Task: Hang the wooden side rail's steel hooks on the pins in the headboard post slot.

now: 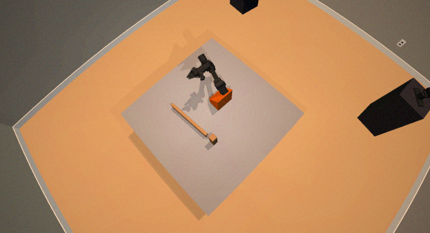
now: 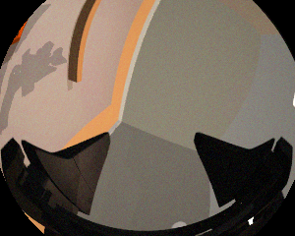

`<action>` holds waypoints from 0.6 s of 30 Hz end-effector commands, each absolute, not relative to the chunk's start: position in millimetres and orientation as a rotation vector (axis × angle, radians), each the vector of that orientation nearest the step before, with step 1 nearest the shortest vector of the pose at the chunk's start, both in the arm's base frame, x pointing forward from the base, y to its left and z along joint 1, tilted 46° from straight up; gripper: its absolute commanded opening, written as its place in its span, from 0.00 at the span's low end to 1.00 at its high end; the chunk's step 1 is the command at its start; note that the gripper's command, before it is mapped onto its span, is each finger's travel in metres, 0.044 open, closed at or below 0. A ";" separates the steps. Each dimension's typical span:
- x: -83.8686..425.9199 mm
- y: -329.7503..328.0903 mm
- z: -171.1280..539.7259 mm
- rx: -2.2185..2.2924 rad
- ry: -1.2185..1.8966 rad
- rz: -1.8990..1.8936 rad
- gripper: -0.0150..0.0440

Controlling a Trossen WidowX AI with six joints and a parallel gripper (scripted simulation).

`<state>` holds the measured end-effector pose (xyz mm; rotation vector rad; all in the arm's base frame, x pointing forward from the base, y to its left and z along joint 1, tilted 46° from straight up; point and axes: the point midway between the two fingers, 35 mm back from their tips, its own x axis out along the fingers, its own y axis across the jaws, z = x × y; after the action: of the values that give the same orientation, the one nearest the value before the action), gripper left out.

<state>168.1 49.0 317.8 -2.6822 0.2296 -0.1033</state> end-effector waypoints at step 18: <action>208.1 143.1 285.9 -1.647 0.035 -0.042 1.00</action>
<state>192.9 110.9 303.1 -1.9870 0.0749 -0.1005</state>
